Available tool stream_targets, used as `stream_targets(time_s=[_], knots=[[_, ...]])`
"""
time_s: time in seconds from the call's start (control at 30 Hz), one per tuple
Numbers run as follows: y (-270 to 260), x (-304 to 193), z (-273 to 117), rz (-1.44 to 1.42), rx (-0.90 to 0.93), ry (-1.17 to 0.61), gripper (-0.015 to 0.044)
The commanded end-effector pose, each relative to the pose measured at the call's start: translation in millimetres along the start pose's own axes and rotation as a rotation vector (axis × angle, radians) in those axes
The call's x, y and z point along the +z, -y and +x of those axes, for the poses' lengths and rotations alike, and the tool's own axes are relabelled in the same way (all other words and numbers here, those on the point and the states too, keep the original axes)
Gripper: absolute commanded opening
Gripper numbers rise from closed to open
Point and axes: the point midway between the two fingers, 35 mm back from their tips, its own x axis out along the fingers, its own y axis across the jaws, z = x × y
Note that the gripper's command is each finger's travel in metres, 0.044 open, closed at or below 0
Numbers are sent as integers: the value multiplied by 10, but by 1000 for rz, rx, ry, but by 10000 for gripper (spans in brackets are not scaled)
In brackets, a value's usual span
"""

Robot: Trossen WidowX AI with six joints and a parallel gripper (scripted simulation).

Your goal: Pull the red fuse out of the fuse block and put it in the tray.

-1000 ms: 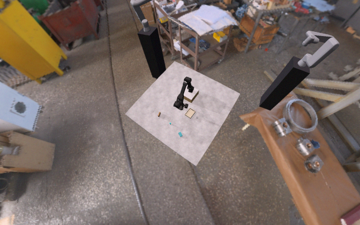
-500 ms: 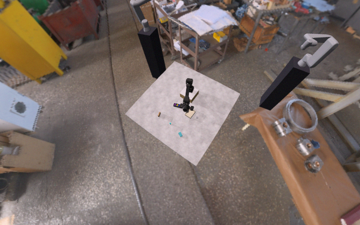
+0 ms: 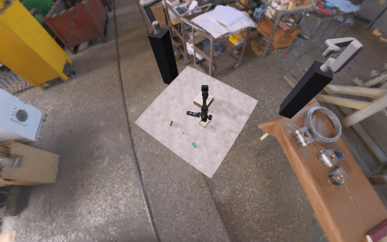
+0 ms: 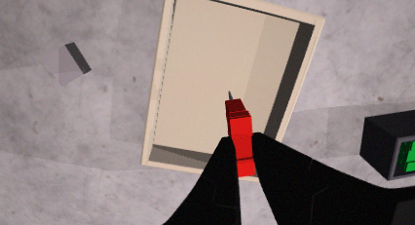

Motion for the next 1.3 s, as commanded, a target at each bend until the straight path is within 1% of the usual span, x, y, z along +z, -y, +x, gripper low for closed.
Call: stream_targets(time_s=[0.0,0.6,0.8,1.2,1.23,1.27], knots=[[-6,-9,82,5,-6,-8,0],[-3,-16,372,5,-6,-8,0],[-2,-18,394,5,-6,-8,0],[-10,-6,359,-1,0,-2,315],[-10,-4,330,0,-1,-3,330],[-10,-3,243,1,-2,-4,330]])
